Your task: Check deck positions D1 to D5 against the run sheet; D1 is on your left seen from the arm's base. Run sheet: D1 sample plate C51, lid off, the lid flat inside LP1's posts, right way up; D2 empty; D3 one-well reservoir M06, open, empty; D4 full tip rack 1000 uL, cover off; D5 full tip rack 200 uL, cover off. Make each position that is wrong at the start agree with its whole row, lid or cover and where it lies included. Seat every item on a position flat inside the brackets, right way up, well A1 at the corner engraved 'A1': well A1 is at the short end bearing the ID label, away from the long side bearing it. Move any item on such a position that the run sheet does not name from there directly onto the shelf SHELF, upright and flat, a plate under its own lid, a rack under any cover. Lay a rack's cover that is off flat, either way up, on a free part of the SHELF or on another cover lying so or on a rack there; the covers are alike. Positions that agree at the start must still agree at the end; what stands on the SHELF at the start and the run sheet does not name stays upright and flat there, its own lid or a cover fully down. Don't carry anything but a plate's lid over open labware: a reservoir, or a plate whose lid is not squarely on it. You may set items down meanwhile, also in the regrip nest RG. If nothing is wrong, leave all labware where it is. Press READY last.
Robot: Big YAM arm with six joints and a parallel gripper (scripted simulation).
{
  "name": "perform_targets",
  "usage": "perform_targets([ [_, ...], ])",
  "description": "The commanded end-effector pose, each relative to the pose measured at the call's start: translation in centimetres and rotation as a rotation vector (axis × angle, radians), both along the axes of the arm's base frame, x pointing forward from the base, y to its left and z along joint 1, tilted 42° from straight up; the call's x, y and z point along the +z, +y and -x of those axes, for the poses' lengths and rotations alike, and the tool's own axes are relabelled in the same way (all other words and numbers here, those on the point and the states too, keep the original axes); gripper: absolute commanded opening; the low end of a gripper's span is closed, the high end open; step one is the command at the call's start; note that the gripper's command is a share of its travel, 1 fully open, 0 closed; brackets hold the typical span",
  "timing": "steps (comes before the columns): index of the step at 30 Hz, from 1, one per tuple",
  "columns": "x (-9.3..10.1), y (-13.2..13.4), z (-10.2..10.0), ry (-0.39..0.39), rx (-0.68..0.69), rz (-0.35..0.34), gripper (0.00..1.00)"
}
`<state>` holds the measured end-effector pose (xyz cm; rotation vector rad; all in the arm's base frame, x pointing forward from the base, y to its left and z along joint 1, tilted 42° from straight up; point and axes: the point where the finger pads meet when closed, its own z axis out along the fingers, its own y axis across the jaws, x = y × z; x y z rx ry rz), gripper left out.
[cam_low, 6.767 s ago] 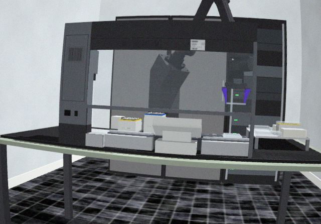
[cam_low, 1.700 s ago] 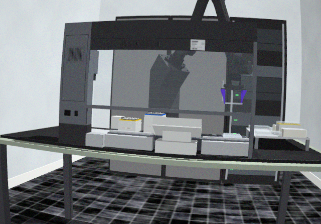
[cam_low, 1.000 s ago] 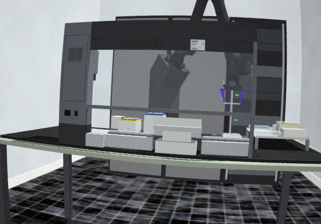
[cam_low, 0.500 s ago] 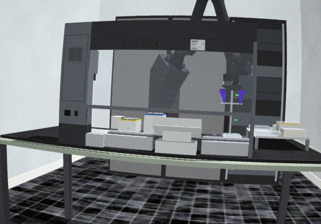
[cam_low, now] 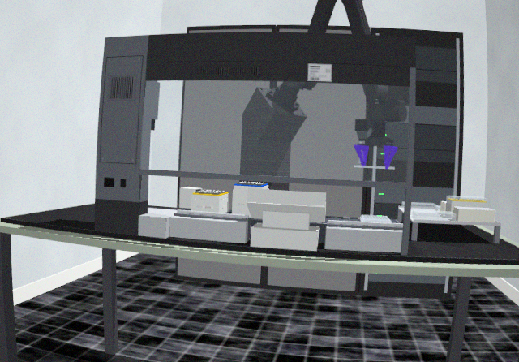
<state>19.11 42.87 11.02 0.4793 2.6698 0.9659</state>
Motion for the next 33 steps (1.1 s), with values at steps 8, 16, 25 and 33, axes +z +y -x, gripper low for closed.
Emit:
perform_targets([
  [8, 1.03, 0.46, 0.05, 0.128, -0.174, -0.105, 0.00],
  [16, 1.01, 0.45, 0.05, 0.197, -0.262, -0.146, 0.00],
  [25, 0.87, 0.35, -0.11, 0.238, -0.317, -0.168, 0.00],
  [33, 0.87, 0.35, -0.11, 0.238, -0.317, -0.168, 0.00],
])
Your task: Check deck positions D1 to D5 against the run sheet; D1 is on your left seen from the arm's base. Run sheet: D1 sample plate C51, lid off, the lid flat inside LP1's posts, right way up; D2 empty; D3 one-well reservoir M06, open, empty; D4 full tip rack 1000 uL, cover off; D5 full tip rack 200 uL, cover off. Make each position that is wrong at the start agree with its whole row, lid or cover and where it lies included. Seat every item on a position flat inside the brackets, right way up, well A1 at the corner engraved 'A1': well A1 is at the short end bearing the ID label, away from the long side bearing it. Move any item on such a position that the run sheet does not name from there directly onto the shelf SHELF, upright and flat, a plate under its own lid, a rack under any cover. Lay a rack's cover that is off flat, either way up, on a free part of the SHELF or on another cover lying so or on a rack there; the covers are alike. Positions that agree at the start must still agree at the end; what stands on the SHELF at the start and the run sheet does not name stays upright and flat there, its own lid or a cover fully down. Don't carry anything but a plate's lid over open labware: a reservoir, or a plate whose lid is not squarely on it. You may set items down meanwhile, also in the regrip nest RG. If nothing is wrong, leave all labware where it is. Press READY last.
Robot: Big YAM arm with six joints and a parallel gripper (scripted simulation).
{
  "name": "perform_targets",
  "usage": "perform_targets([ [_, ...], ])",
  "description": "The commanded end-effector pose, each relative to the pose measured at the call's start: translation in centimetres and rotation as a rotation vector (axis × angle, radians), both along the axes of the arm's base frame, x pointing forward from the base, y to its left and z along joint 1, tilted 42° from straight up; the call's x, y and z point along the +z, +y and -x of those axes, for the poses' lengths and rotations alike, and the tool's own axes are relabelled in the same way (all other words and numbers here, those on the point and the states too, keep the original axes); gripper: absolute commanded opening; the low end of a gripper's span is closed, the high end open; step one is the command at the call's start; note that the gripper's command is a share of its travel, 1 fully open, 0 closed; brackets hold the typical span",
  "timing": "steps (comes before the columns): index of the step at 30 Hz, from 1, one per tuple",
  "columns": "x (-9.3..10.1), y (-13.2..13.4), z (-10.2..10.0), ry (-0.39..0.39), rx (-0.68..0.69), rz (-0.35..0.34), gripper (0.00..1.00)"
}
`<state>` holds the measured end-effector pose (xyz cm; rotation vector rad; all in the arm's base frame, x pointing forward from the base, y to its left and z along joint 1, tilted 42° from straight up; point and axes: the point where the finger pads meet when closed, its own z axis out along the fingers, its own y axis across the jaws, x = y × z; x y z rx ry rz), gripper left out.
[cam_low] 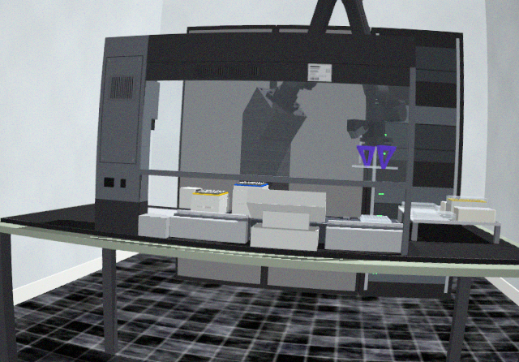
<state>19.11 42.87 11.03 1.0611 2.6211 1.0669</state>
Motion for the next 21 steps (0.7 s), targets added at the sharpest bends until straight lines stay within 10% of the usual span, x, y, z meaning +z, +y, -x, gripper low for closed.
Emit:
perform_targets([
  [1, 0.9, 0.3, -0.1, 0.000, -0.011, -0.022, 0.00],
  [21, -3.5, -7.5, -3.1, 0.160, -0.234, -0.136, 0.00],
])
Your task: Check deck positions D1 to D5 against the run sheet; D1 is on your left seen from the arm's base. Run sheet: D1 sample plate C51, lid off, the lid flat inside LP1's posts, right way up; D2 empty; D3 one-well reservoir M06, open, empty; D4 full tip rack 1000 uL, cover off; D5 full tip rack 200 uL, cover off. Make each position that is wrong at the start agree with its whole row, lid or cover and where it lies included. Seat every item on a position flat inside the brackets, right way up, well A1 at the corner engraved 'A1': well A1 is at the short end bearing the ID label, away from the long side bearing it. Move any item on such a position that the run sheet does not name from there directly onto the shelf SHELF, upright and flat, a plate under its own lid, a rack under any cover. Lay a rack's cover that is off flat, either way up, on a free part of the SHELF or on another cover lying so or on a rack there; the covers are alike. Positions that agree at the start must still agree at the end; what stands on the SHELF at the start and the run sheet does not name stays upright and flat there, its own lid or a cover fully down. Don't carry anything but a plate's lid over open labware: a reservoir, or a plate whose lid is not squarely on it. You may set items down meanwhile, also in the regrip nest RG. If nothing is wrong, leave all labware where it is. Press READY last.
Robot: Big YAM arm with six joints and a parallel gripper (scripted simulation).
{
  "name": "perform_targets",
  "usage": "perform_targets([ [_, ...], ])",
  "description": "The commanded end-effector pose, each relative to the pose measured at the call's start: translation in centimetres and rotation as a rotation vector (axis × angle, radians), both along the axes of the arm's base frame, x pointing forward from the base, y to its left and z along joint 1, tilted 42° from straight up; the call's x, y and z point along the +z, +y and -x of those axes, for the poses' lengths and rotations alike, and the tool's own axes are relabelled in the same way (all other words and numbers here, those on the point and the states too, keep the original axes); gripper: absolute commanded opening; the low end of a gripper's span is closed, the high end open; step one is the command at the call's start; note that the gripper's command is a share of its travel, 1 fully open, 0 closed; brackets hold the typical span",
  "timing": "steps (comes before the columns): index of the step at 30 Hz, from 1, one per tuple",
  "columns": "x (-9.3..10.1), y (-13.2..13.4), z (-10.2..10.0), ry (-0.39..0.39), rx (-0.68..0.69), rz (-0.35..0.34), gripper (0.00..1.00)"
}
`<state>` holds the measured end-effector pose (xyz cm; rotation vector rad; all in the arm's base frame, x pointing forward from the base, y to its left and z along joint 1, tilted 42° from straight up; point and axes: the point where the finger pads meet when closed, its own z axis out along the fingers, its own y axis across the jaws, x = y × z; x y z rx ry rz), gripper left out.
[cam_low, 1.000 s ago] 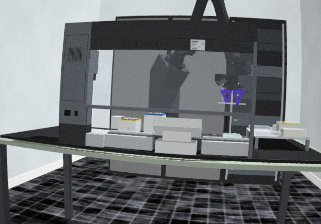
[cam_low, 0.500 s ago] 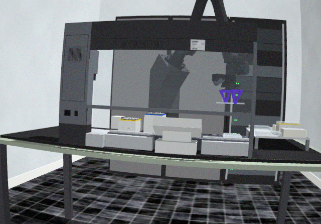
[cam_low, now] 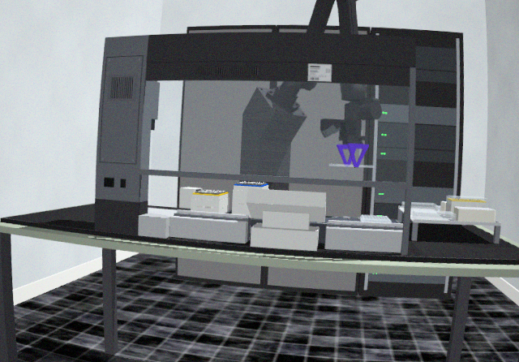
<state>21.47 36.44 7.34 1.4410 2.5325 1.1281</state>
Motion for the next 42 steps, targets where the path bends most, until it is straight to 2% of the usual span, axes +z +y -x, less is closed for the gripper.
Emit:
perform_targets([
  [1, -0.3, -1.6, -0.9, 0.013, -0.048, -0.027, 0.00],
  [11, -2.9, -5.1, -2.0, 0.065, -0.105, -0.038, 0.00],
  [15, -2.8, -4.5, -1.4, 0.066, -0.084, -0.035, 0.00],
  [42, -2.8, -4.6, -1.6, 0.066, -0.090, -0.035, 0.00],
])
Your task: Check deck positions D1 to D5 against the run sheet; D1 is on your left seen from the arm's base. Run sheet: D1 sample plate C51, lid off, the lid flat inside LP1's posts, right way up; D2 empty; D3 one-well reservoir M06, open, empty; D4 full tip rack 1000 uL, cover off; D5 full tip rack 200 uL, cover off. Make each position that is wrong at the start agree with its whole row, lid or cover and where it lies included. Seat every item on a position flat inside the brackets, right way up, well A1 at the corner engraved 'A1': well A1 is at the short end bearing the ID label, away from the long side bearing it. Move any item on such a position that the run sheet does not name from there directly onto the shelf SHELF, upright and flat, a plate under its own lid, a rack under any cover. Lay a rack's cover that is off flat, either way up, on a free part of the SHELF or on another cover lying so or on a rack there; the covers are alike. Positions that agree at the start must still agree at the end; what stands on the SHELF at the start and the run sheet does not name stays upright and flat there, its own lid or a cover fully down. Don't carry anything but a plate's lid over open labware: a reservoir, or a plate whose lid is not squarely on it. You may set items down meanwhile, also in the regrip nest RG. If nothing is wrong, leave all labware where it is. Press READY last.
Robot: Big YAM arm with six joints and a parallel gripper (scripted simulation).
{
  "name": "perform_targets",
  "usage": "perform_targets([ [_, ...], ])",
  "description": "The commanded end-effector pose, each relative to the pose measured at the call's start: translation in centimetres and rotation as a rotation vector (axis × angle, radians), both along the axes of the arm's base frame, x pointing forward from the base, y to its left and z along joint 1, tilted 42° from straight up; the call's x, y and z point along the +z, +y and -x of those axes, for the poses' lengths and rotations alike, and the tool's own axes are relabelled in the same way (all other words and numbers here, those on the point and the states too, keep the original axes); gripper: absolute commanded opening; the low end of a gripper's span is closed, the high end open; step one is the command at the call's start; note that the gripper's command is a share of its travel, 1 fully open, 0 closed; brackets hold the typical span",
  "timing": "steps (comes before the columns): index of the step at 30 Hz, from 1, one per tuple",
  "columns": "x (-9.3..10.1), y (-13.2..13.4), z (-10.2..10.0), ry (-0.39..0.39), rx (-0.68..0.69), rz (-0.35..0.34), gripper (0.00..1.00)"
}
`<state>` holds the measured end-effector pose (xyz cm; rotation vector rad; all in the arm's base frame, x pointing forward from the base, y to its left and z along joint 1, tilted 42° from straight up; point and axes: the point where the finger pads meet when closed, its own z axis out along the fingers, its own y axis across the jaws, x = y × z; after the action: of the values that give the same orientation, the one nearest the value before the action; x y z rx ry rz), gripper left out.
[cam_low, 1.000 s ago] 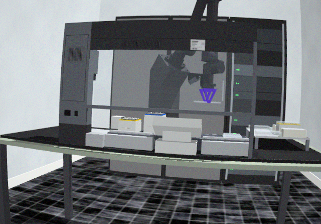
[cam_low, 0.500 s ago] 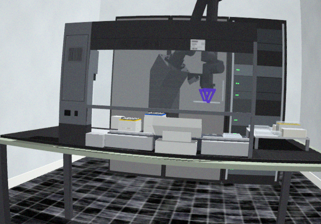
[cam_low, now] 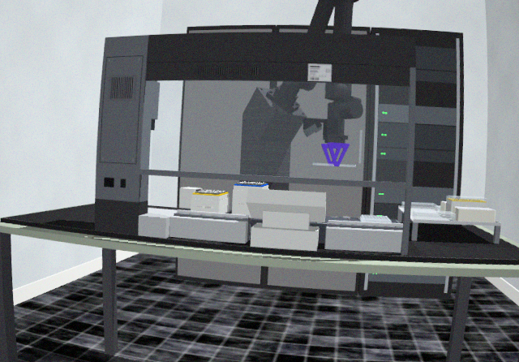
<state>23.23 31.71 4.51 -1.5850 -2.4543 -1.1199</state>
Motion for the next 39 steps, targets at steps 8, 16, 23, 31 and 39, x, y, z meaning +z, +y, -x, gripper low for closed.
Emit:
perform_targets([
  [8, 0.0, 0.1, 0.2, 0.006, -0.003, -0.007, 0.00],
  [16, 0.0, 0.1, 0.2, 0.006, -0.003, -0.007, 0.00],
  [23, -1.4, -2.1, -0.8, 0.035, -0.051, -0.016, 0.00],
  [31, -3.6, -5.6, -1.7, 0.092, -0.120, -0.046, 0.00],
  [39, -5.1, -8.1, -2.4, 0.109, -0.140, -0.054, 0.00],
])
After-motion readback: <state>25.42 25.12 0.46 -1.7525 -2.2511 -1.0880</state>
